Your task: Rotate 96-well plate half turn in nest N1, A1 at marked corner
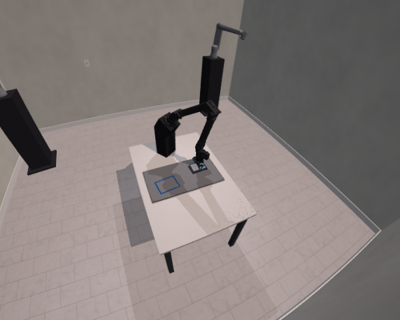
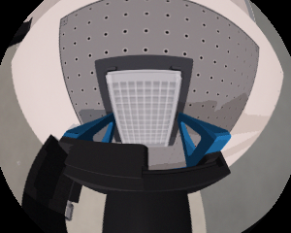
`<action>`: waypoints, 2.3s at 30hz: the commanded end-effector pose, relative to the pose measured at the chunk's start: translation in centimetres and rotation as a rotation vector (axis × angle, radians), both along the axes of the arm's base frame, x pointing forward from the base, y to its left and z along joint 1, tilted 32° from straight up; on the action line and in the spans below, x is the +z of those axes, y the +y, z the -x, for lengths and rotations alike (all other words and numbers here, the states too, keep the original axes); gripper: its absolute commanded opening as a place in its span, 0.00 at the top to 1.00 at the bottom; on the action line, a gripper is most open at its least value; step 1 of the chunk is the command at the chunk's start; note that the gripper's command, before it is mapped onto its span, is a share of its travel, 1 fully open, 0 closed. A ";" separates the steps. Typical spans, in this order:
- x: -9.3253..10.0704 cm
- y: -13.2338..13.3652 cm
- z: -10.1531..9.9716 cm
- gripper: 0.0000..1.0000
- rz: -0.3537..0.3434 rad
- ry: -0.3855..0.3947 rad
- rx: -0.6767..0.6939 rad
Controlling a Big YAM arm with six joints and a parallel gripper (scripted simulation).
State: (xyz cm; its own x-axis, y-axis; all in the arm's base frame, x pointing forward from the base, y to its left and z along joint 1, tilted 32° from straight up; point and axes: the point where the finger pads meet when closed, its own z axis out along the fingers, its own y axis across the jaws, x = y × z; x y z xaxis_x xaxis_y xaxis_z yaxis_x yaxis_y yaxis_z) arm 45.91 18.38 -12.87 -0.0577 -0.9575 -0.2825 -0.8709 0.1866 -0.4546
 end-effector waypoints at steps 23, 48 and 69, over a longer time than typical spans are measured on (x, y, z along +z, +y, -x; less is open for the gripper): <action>-0.7 0.6 0.6 0.00 -0.002 0.006 0.007; -0.7 0.3 0.2 1.00 -0.002 0.007 -0.001; -0.7 0.3 0.2 1.00 -0.002 0.007 -0.001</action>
